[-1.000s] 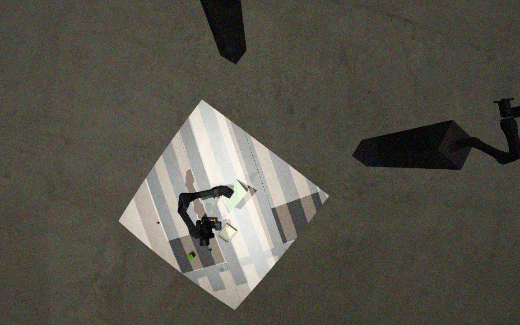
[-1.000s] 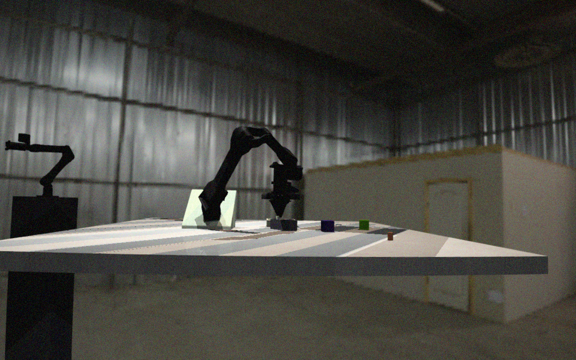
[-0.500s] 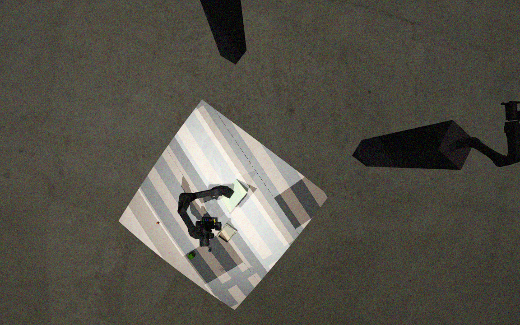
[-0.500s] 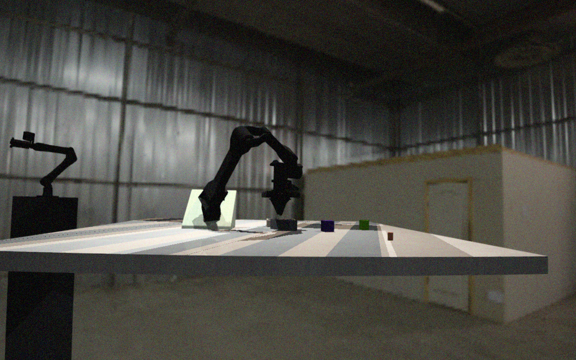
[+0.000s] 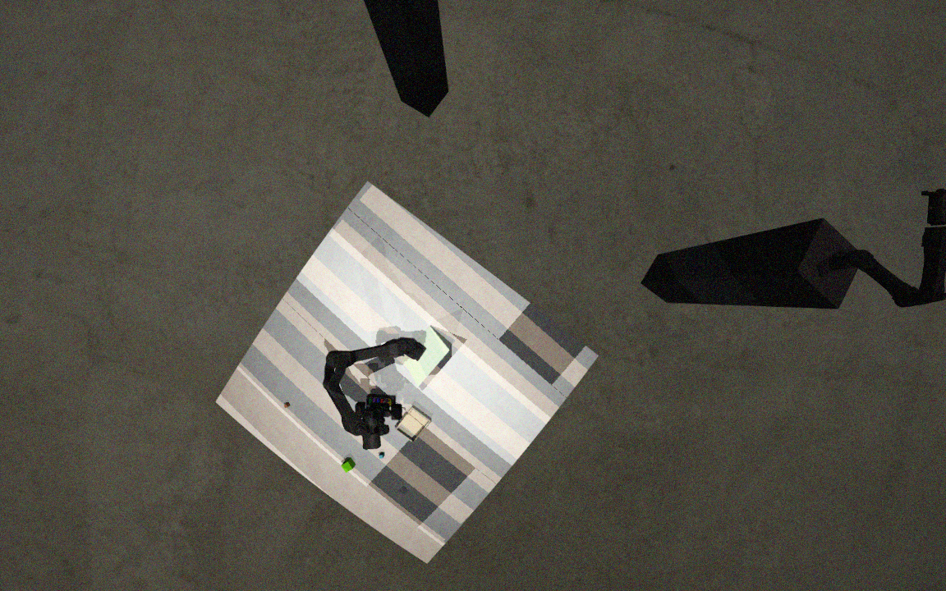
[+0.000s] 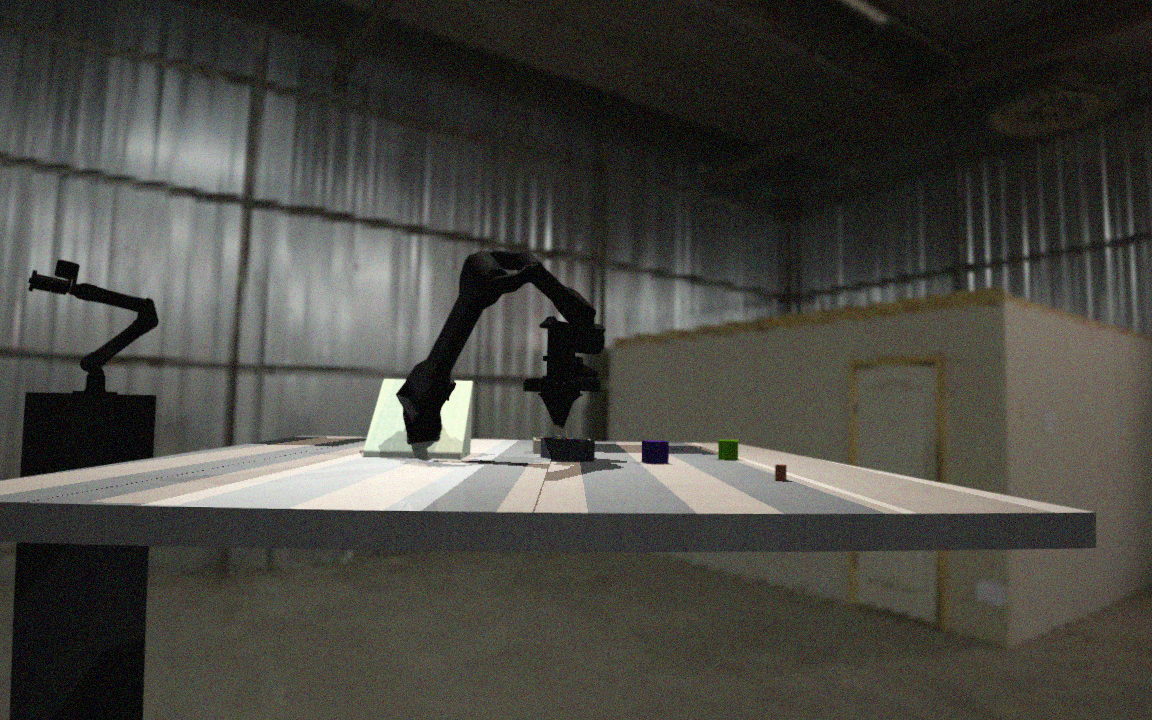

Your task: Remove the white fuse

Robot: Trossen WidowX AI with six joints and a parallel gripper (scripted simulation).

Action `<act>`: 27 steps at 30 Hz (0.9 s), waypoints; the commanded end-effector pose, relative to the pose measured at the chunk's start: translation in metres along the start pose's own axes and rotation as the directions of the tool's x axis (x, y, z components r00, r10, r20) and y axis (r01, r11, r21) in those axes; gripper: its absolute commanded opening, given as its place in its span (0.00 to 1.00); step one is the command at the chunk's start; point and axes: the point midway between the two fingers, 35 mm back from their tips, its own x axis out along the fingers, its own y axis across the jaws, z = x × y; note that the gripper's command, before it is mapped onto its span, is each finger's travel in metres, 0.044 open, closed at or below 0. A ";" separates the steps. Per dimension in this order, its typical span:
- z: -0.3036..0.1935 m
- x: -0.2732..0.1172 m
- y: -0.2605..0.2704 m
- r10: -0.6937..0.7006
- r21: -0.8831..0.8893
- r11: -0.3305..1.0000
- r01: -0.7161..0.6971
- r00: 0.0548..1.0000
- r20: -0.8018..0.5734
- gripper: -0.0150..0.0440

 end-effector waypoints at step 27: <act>0.000 -0.028 0.000 0.005 0.004 1.000 -0.005 1.000 0.000 0.25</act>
